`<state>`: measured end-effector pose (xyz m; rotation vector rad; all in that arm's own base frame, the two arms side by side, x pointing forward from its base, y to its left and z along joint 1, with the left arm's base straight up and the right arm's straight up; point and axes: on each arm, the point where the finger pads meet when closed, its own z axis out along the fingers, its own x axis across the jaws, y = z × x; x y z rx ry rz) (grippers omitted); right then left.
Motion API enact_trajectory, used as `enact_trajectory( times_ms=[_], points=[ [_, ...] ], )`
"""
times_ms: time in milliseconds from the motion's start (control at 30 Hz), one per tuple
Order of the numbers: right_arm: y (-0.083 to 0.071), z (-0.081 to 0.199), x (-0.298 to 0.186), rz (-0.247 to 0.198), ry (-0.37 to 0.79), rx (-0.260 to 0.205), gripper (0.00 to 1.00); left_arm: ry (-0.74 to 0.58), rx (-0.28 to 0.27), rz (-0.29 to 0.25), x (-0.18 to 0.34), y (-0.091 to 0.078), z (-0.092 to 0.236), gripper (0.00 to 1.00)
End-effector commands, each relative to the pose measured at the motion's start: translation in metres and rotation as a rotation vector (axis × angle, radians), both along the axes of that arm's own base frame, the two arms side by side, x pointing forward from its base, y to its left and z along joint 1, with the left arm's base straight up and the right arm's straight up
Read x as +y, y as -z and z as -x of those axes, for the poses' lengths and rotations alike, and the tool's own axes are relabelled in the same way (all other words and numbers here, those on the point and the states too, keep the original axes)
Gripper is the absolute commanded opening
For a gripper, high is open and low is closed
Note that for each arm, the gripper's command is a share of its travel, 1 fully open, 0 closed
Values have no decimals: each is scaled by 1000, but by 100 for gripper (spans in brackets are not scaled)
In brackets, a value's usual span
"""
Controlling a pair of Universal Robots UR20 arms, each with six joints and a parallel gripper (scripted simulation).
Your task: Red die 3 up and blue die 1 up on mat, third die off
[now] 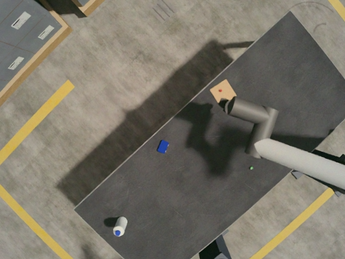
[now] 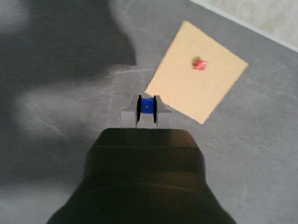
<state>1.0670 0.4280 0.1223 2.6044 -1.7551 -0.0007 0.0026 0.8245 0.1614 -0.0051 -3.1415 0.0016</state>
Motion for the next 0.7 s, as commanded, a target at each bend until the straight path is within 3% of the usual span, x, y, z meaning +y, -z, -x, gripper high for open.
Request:
enact_trajectory(
  times_ms=[0, 133, 667],
  points=[
    [-1, -24, -54, -1, 54, -1, 34, 0, 0, -1, 0, -1, 0, 100],
    [-2, -33, -78, -1, 77, -1, 34, 0, 0, -1, 0, -1, 0, 100],
    [0, -33, -79, -1, 77, -1, 34, 0, 0, -1, 0, -1, 0, 100]
  ],
)
